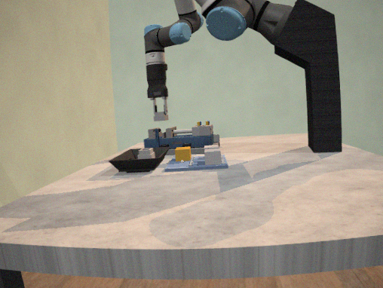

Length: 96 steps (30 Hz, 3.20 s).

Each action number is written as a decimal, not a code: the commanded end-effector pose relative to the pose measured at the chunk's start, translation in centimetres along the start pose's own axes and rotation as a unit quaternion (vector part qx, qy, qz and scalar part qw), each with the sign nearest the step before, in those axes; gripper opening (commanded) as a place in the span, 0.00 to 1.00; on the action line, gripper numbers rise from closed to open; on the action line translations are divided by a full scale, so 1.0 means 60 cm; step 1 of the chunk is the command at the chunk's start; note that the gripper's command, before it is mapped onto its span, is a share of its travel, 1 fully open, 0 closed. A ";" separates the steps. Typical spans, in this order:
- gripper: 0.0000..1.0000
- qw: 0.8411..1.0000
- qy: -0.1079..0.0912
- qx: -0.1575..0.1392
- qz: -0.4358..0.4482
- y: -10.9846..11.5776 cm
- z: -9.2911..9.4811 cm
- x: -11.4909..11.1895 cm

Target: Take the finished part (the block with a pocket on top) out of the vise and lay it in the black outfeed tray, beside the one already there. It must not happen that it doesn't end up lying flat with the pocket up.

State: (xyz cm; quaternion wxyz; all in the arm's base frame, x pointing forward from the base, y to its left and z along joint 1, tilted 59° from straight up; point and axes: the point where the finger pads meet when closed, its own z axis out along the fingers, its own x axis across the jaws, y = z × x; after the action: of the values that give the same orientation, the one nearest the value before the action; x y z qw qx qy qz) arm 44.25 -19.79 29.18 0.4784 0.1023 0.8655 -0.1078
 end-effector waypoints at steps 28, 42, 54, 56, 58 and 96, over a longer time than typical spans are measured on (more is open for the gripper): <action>0.00 1.000 -0.001 0.000 -0.007 0.072 -0.002 0.004; 0.00 1.000 0.000 0.000 -0.012 0.125 -0.001 0.008; 0.00 1.000 0.000 0.000 -0.017 0.175 0.000 0.010; 0.00 1.000 0.000 0.000 -0.018 0.186 0.000 0.011; 0.00 1.000 0.000 0.000 -0.019 0.197 0.000 0.012; 0.00 0.999 0.000 0.000 -0.038 0.405 0.001 0.024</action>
State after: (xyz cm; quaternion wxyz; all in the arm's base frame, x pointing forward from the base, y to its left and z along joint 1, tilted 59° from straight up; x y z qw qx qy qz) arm 49.97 2.30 25.93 0.4741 0.0703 0.8688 -0.1241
